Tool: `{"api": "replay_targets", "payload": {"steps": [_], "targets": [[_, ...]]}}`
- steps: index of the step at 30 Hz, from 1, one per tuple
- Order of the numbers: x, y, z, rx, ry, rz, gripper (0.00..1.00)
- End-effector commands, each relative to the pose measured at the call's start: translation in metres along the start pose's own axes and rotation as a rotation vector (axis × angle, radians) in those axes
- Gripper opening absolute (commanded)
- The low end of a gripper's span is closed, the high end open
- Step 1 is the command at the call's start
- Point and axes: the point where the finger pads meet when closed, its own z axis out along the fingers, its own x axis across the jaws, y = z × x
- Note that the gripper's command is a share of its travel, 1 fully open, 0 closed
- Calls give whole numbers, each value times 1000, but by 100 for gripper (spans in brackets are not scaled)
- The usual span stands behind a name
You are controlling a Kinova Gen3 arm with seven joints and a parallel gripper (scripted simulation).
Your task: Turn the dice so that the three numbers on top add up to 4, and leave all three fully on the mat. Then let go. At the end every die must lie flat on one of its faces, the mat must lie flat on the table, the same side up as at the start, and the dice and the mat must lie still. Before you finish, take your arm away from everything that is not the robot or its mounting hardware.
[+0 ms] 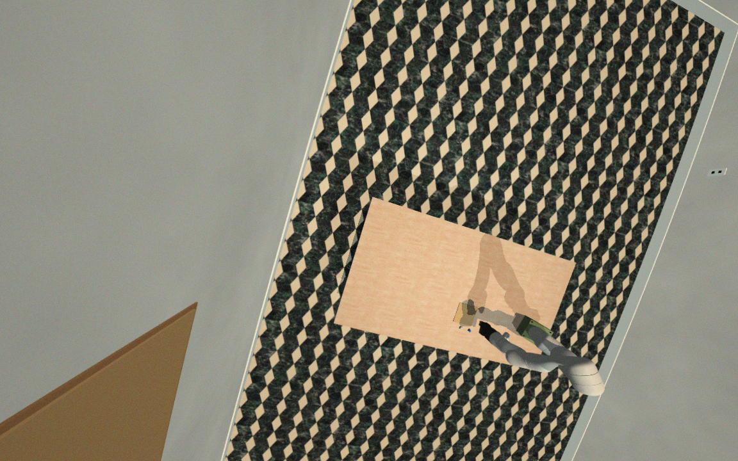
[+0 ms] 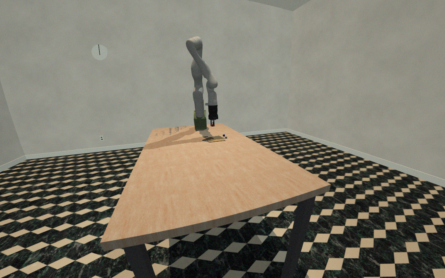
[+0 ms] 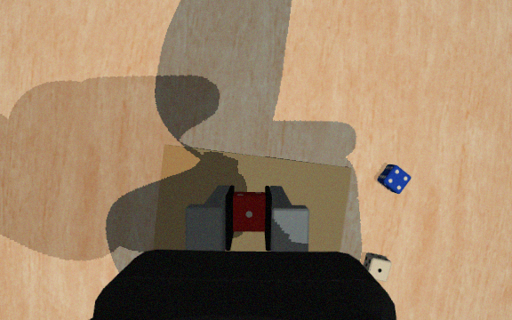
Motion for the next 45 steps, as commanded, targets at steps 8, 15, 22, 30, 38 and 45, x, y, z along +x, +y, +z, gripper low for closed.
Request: {"api": "replay_targets", "payload": {"steps": [8,15,22,30,38,45], "targets": [[-2,0,8,8,8,1,34],[-2,0,13,11,5,-2,34],[-2,0,24,11,-21,-10,34],[-2,0,36,10,-40,-5,34],[-2,0,52,14,-40,-6,34],[-2,0,62,15,-39,-6,34]]}}
